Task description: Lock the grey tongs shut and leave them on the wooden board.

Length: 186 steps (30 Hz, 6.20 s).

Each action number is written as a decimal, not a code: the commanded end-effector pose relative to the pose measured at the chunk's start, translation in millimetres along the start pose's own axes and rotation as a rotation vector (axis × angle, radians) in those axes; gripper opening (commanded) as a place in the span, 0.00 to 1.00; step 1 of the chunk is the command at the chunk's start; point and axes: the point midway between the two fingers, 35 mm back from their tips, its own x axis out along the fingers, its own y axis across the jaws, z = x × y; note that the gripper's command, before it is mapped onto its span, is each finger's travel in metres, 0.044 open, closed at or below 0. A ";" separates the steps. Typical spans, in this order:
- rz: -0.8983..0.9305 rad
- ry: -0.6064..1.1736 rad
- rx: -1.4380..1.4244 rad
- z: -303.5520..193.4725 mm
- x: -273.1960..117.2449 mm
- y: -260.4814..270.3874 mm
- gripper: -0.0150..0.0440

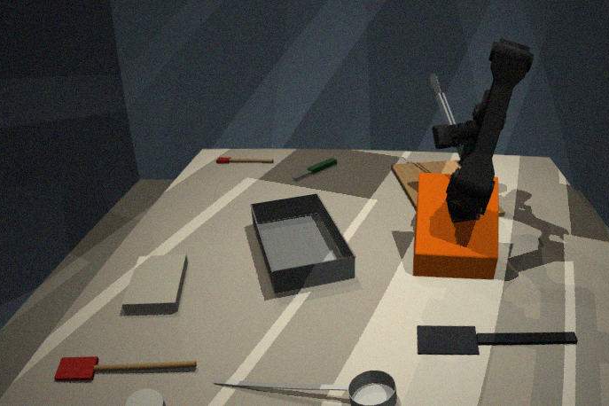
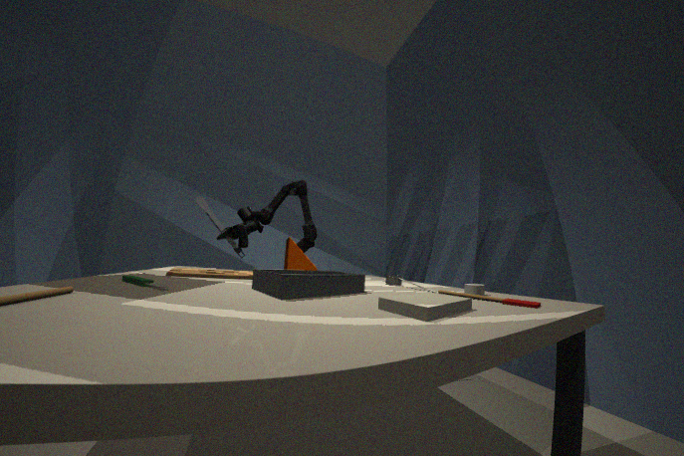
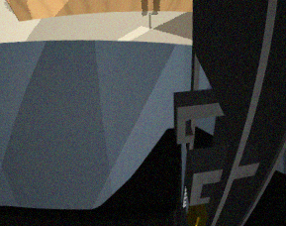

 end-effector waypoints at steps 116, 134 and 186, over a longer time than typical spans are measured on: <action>0.028 -1.071 -0.027 -27.3 9.2 -9.3 0.00; 0.029 -1.082 -0.029 -18.0 15.2 -8.7 0.00; 0.029 -1.082 -0.029 57.3 55.6 -5.4 0.00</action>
